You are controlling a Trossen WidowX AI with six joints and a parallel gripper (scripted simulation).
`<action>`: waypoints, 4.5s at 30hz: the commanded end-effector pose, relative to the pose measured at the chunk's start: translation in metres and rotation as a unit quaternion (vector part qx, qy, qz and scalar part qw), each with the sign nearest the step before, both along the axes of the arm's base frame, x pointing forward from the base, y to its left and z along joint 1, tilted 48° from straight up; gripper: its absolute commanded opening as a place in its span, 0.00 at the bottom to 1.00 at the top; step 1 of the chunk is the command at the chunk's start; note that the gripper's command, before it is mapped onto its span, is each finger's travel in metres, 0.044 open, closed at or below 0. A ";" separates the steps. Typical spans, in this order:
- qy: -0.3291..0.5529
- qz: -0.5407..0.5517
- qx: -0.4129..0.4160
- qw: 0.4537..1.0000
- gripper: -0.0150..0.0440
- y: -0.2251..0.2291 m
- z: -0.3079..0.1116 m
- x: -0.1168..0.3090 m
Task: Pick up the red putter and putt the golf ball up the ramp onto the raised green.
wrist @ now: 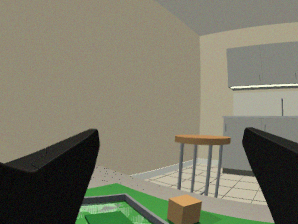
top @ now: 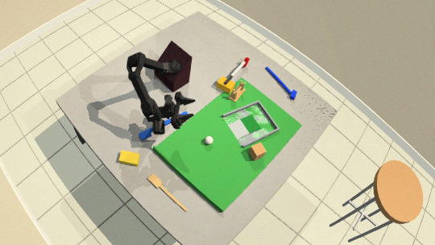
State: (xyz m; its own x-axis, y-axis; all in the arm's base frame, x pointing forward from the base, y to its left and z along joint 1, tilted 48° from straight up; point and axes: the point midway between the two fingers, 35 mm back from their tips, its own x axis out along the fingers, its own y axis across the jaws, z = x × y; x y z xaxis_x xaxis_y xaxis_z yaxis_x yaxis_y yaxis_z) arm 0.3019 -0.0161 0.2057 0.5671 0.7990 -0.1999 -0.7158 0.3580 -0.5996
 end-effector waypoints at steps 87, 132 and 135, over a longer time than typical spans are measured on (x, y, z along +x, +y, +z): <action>0.287 0.007 -0.773 0.565 1.00 0.181 -0.476 -0.120; 0.295 -0.034 -0.759 0.580 0.25 0.248 -0.393 -0.113; 0.304 -0.072 -0.745 0.590 0.25 0.243 -0.377 -0.100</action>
